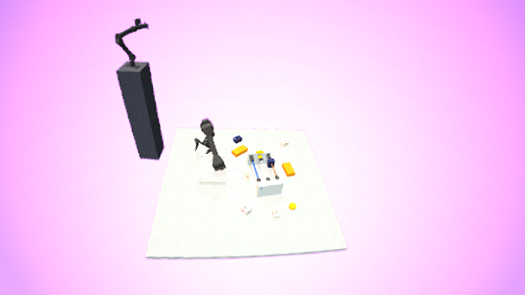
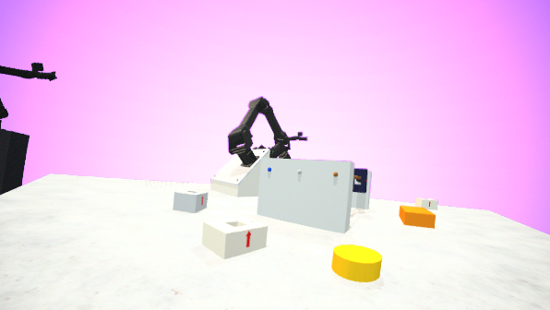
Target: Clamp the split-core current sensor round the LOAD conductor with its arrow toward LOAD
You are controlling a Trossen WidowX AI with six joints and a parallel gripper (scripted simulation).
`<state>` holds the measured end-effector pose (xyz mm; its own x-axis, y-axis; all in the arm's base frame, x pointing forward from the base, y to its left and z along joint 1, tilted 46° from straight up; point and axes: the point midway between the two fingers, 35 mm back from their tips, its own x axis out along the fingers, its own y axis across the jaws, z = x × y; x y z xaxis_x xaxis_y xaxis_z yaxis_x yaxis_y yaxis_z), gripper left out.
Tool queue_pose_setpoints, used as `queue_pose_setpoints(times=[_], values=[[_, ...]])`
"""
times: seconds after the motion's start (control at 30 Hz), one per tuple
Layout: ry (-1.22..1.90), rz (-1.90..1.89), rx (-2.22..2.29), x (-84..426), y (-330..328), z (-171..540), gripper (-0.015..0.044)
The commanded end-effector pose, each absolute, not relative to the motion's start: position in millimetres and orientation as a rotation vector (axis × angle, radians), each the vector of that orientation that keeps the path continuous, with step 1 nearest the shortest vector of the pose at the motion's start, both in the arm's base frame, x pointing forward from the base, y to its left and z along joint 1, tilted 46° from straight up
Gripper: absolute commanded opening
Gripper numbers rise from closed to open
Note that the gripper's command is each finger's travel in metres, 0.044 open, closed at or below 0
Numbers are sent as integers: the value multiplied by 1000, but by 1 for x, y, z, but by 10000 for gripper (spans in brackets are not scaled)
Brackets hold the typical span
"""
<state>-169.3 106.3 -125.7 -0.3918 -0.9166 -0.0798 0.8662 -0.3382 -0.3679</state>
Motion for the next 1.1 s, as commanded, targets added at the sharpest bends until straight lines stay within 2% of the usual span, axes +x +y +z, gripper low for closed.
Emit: queue_pose_setpoints(times=[0.0,0.03,0.3,0.6,0.83,1.07], values=[[439,-1931,-170,-169,108,-125,426],[487,-1928,-178,-167,112,-124,440],[1211,-1739,-199,-128,177,-107,440],[1842,-1224,11,-56,250,-85,440],[2024,-691,251,23,290,-56,440],[1916,-189,462,114,305,-14,440]])
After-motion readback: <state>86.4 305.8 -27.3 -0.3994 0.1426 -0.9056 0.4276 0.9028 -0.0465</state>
